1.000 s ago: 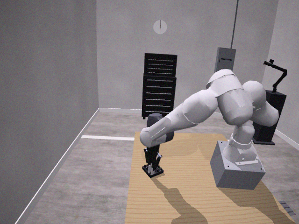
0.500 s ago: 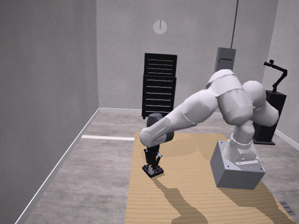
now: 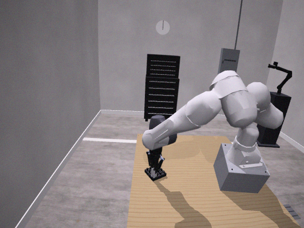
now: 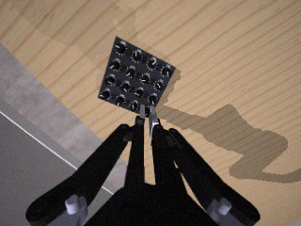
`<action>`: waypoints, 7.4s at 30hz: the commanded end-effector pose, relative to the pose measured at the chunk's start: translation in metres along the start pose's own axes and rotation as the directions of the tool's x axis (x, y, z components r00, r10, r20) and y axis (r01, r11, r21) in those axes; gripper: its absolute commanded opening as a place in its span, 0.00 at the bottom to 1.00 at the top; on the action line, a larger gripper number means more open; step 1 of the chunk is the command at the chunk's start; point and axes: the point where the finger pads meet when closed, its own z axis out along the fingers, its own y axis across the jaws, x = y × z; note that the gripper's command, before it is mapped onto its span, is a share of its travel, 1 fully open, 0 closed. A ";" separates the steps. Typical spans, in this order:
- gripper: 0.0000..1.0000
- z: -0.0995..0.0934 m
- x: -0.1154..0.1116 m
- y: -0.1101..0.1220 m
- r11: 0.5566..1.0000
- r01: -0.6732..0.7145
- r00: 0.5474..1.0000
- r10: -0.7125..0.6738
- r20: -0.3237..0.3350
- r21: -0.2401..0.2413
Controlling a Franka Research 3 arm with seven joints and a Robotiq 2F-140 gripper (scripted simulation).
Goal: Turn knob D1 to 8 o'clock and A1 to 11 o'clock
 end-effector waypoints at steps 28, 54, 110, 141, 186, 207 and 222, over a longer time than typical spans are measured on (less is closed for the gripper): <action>0.05 0.000 0.000 -0.002 0.988 0.152 0.988 -0.152 0.000 0.003; 0.05 0.000 0.000 -0.002 0.840 0.543 0.840 -0.543 -0.002 0.003; 0.12 0.000 0.000 -0.002 0.558 0.830 0.558 -0.830 -0.003 0.002; 0.12 -0.022 0.000 -0.002 0.558 0.830 0.558 -0.830 -0.003 0.002; 0.12 -0.044 0.030 0.007 0.872 0.489 0.872 -0.489 -0.004 0.000; 0.12 -0.049 0.050 0.013 0.985 0.173 0.985 -0.173 -0.004 0.002; 0.12 -0.053 0.064 0.018 0.998 -0.065 0.998 0.065 -0.001 0.003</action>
